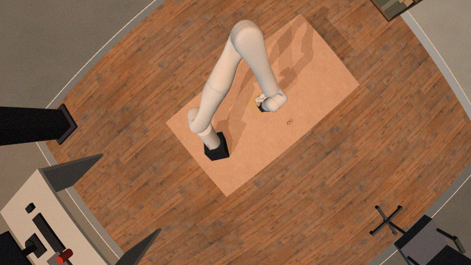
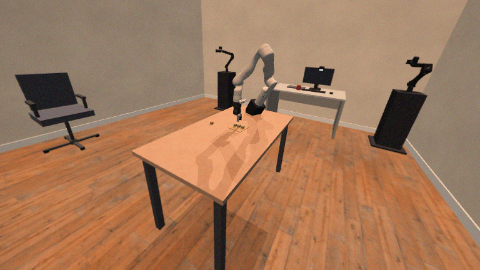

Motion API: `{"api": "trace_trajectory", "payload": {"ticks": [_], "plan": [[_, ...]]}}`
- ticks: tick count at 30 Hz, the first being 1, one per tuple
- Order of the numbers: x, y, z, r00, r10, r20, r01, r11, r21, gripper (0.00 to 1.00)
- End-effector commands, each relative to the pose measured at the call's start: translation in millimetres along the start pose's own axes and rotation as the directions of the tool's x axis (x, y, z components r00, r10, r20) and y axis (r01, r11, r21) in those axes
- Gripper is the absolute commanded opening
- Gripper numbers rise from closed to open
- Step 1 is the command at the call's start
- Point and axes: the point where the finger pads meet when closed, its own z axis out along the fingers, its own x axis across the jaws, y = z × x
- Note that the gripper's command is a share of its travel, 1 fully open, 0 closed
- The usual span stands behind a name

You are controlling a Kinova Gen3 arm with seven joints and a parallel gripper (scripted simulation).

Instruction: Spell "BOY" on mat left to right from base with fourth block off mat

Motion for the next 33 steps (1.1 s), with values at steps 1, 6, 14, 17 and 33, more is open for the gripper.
{"api": "trace_trajectory", "payload": {"ticks": [1,6,14,17,33], "plan": [[6,-1,-14.1,1.000,-0.007,-0.016,0.007,1.000,-0.005,0.79],[5,-1,-28.1,1.000,-0.007,-0.016,0.007,1.000,-0.005,0.79],[5,-1,-30.0,1.000,-0.007,-0.016,0.007,1.000,-0.005,1.00],[5,-1,-30.0,1.000,-0.007,-0.016,0.007,1.000,-0.005,1.00],[5,0,-30.0,1.000,-0.007,-0.016,0.007,1.000,-0.005,1.00]]}}
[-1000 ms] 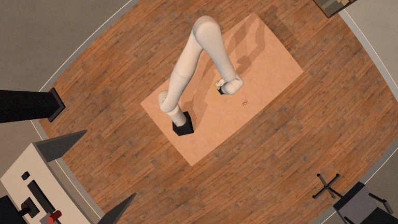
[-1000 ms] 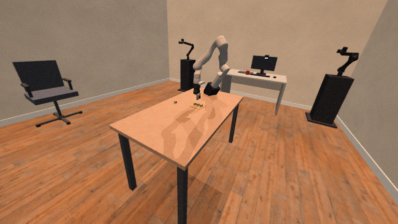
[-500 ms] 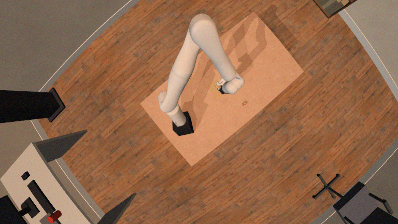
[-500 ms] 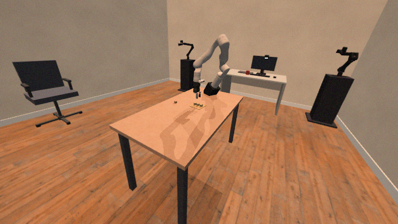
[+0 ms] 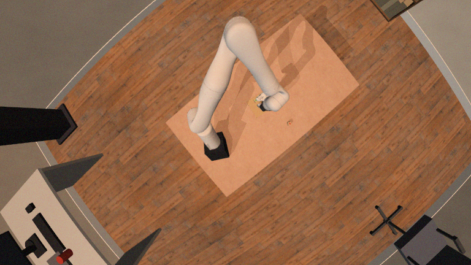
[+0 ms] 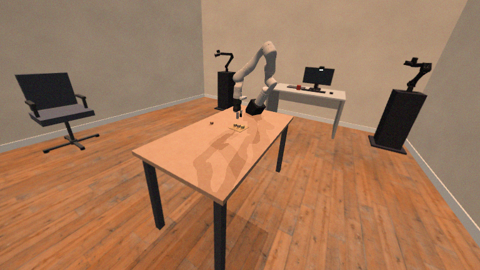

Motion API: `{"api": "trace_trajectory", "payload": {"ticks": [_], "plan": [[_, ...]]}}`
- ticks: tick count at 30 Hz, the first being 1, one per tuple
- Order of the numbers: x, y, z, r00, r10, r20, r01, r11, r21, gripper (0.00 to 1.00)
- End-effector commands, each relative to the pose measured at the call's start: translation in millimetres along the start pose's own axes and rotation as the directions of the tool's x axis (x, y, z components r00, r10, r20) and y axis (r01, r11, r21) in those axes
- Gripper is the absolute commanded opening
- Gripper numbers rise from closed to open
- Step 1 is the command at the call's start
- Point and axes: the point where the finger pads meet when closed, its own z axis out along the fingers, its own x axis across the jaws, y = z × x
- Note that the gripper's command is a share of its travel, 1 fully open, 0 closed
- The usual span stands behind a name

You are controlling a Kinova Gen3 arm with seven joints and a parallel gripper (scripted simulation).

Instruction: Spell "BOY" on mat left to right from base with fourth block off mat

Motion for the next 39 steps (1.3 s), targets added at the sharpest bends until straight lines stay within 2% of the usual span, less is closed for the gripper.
{"api": "trace_trajectory", "payload": {"ticks": [1,7,39], "plan": [[0,3,-0.2,1.000,0.000,-0.001,0.000,1.000,-0.001,1.00],[-2,36,4.6,1.000,-0.002,-0.002,0.002,1.000,0.000,1.00],[-2,37,4.6,1.000,-0.002,-0.002,0.002,1.000,0.000,0.99]]}}
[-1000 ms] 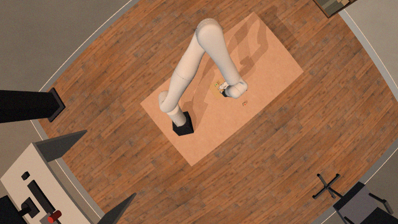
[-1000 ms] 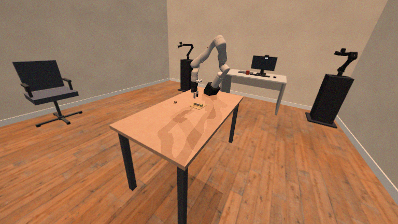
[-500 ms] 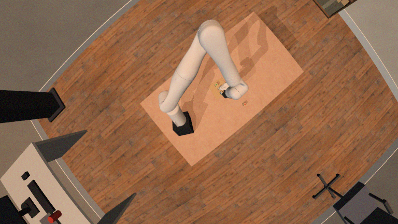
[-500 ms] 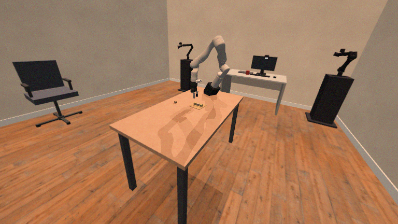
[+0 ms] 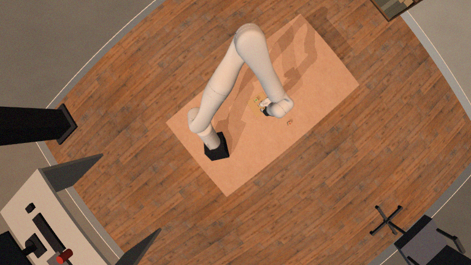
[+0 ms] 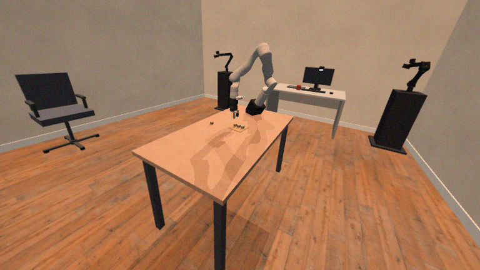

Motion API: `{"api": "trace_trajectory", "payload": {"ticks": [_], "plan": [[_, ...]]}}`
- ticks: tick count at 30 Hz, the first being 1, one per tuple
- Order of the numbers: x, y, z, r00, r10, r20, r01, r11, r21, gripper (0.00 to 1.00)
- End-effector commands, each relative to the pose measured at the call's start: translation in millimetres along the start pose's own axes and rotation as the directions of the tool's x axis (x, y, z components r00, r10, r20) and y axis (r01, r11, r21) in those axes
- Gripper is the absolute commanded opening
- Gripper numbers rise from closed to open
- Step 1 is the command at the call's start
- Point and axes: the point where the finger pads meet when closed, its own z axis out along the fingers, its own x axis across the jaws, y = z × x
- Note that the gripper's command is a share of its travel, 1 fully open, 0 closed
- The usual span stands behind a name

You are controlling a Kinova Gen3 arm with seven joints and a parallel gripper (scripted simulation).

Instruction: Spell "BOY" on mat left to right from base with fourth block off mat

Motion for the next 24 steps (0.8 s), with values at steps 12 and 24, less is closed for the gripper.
{"api": "trace_trajectory", "payload": {"ticks": [12,24], "plan": [[0,0,0.1,1.000,0.000,-0.001,0.000,1.000,-0.001,0.99],[1,1,9.5,1.000,0.000,-0.001,0.000,1.000,-0.002,0.99]]}}
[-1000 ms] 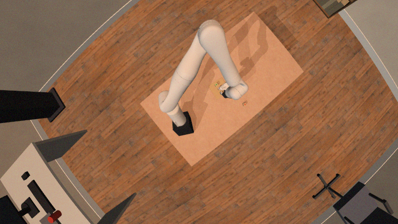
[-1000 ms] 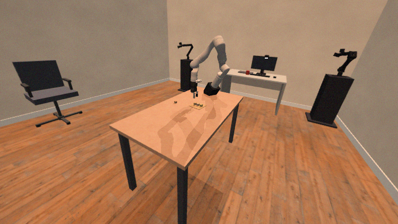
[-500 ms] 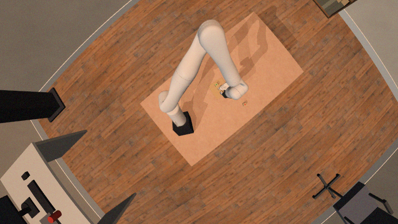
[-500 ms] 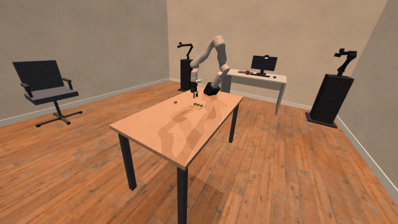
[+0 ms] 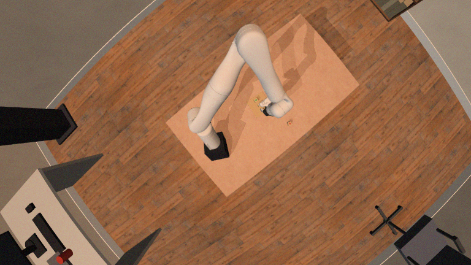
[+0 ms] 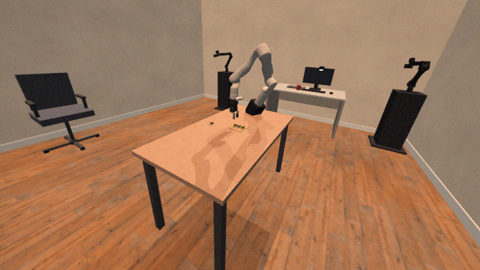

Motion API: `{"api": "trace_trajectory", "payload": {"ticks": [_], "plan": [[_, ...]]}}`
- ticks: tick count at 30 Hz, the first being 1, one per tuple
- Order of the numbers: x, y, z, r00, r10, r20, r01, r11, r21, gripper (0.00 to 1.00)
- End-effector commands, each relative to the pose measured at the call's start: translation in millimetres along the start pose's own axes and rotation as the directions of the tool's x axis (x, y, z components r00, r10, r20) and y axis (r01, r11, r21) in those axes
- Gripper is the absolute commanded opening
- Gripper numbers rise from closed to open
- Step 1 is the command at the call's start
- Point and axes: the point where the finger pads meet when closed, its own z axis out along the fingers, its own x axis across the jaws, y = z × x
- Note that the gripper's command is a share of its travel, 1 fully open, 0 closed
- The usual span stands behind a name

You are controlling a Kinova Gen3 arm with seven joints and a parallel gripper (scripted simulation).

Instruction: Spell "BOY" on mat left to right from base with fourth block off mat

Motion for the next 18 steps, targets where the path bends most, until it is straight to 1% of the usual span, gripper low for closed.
{"api": "trace_trajectory", "payload": {"ticks": [1,5,18], "plan": [[-1,0,3.5,1.000,0.001,0.003,-0.002,1.000,0.001,0.99],[-1,0,6.3,1.000,0.002,0.003,-0.002,1.000,0.001,0.99],[0,1,26.8,1.000,0.002,0.003,-0.002,1.000,0.001,0.99]]}}
